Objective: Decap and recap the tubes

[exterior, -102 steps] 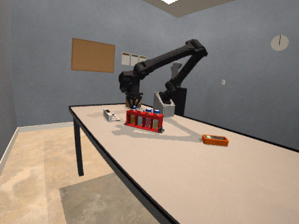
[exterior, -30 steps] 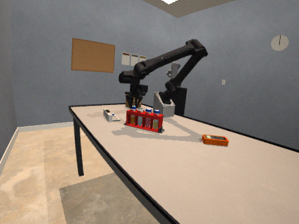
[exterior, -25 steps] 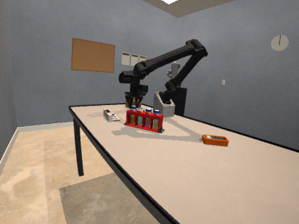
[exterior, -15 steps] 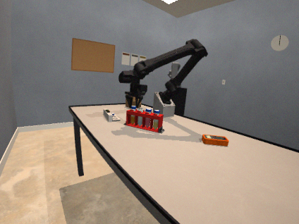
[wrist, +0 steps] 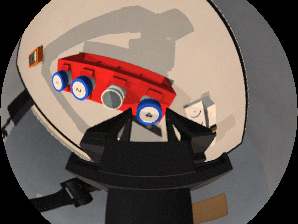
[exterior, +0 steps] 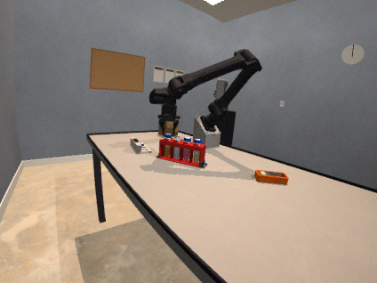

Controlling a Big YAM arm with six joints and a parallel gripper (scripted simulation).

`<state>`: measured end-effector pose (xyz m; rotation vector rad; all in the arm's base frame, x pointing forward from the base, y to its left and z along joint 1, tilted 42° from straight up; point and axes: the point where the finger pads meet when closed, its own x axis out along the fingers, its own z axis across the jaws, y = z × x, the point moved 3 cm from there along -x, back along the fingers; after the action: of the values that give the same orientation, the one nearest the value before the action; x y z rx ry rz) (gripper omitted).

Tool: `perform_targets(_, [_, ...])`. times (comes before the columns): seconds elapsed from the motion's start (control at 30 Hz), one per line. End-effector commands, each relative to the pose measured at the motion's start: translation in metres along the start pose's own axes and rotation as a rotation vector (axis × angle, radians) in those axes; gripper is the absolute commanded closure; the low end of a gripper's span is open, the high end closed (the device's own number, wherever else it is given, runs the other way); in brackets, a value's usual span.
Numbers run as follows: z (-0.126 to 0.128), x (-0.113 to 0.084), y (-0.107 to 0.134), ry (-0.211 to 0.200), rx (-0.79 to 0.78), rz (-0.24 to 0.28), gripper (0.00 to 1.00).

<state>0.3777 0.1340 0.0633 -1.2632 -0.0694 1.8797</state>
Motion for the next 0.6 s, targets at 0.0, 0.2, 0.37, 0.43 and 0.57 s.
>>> perform_targets(0.0, [-0.008, -0.0183, -0.0179, 0.045, 0.263, -0.032, 0.51])
perform_targets(0.2, [-0.008, -0.0187, -0.0186, 0.042, 0.508, -0.039, 0.51])
perform_targets(0.37, [-0.0062, -0.0164, -0.0176, 0.036, 0.674, -0.038, 0.51])
perform_targets(0.43, [-0.0062, -0.0164, -0.0176, 0.036, 0.674, -0.038, 0.51])
perform_targets(0.57, [-0.0067, -0.0173, -0.0176, 0.033, 0.845, -0.042, 0.51])
